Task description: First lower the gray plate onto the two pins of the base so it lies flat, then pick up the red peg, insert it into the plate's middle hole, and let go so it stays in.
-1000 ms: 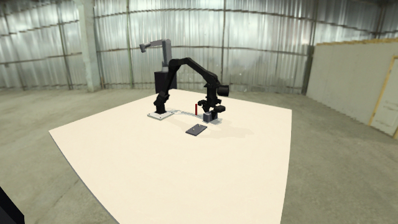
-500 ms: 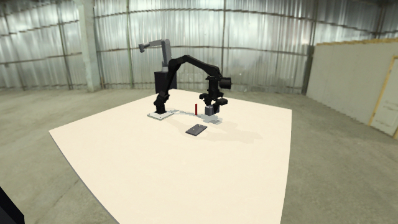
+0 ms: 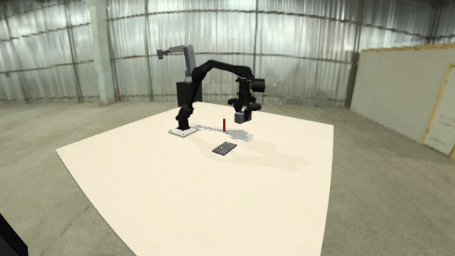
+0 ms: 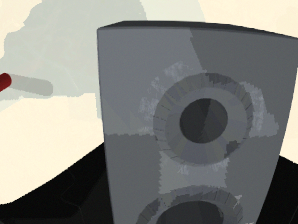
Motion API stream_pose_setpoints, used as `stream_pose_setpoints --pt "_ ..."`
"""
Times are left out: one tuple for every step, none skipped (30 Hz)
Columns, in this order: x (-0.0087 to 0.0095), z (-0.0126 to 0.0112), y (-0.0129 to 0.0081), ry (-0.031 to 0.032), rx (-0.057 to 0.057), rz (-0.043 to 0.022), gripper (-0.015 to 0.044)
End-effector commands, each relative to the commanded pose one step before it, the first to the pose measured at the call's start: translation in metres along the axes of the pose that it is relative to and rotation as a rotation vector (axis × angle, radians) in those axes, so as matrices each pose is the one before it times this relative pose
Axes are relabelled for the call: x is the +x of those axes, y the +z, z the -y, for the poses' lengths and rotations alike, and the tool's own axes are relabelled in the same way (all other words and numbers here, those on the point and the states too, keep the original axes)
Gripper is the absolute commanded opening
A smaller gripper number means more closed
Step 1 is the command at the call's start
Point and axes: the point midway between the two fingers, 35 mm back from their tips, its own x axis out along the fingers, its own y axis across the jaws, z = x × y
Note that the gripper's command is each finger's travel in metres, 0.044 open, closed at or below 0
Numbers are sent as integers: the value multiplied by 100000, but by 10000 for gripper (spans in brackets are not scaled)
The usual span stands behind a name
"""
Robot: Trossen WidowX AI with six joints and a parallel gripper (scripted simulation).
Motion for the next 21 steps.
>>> stream_pose_setpoints --pt "-1659 -35 -137 -1010 -464 52 0" --pt "-325 -36 -31 3 2 -4 0" --pt "-324 -38 -33 6 -5 -2 0" --pt "-323 -42 -35 6 -5 -2 0" --pt "-266 -37 -30 5 -4 -2 0" --pt "-159 -24 -19 3 -3 -1 0" --pt "-53 -8 -6 1 -1 0 0" --pt "0 0 0 0 0 0 0" --pt "25 21 -44 -2 -69 -5 0" --pt "76 61 -132 -5 -208 -14 0" --pt "127 100 -221 -9 -347 -23 0" --pt "154 117 -268 -10 -419 -28 0" --pt "154 113 -270 -10 -419 -28 0" --pt "154 109 -272 -10 -419 -28 0" --pt "154 104 -274 -9 -419 -28 0" --pt "155 100 -275 -9 -419 -28 0" --pt "155 96 -277 -8 -419 -28 0" --pt "155 91 -278 -8 -419 -28 0" --pt "154 87 -280 -7 -419 -28 0" --pt "154 82 -281 -7 -419 -28 0" --pt "154 78 -283 -7 -419 -28 0"
